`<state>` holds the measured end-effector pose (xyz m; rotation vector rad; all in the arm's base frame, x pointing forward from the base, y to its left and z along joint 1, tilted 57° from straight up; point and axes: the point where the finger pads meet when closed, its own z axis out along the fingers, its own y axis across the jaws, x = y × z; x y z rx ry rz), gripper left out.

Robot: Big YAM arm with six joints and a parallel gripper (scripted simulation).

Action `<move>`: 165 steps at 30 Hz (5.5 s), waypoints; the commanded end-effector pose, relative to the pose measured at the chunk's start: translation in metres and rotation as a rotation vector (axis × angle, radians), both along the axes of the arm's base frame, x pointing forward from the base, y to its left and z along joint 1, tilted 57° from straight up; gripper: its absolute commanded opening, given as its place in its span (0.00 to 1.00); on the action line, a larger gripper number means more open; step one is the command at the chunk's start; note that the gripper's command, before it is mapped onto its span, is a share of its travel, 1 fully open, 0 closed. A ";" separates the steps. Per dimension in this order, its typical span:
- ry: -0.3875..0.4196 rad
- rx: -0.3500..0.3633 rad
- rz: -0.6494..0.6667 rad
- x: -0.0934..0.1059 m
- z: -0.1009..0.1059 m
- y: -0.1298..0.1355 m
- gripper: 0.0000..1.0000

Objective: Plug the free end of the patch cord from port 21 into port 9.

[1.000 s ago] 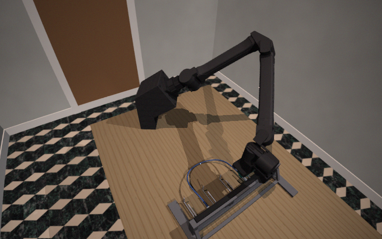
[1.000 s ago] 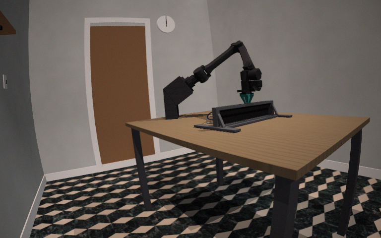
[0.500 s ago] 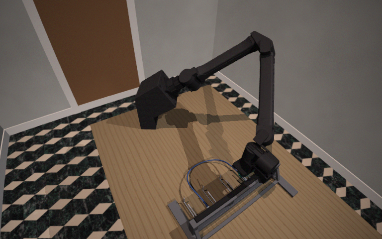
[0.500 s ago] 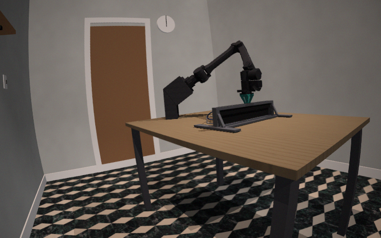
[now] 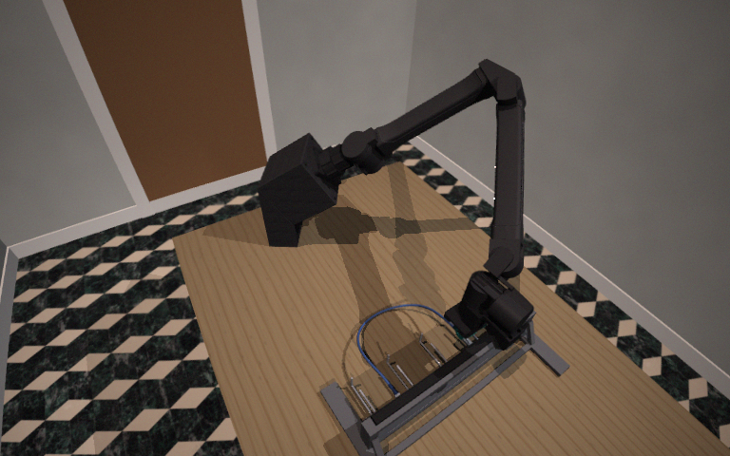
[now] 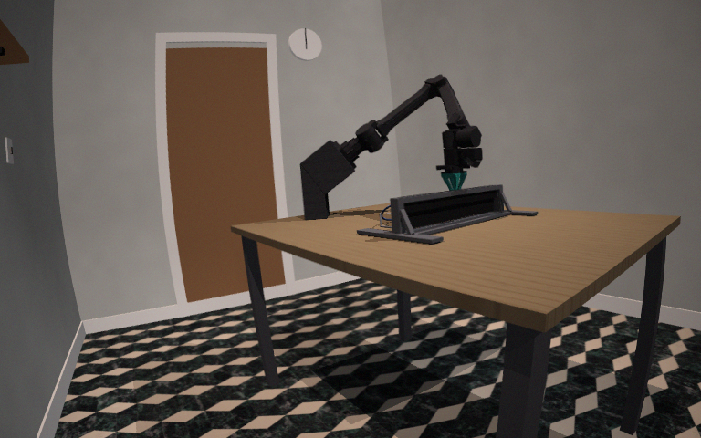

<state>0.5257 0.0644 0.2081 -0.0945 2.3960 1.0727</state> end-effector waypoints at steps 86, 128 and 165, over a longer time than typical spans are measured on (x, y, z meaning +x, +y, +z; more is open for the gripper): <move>-0.025 -0.006 -0.041 0.008 0.019 -0.020 0.00; -0.022 -0.003 -0.027 0.003 0.019 -0.012 0.00; -0.027 -0.001 0.011 -0.001 0.022 0.009 0.00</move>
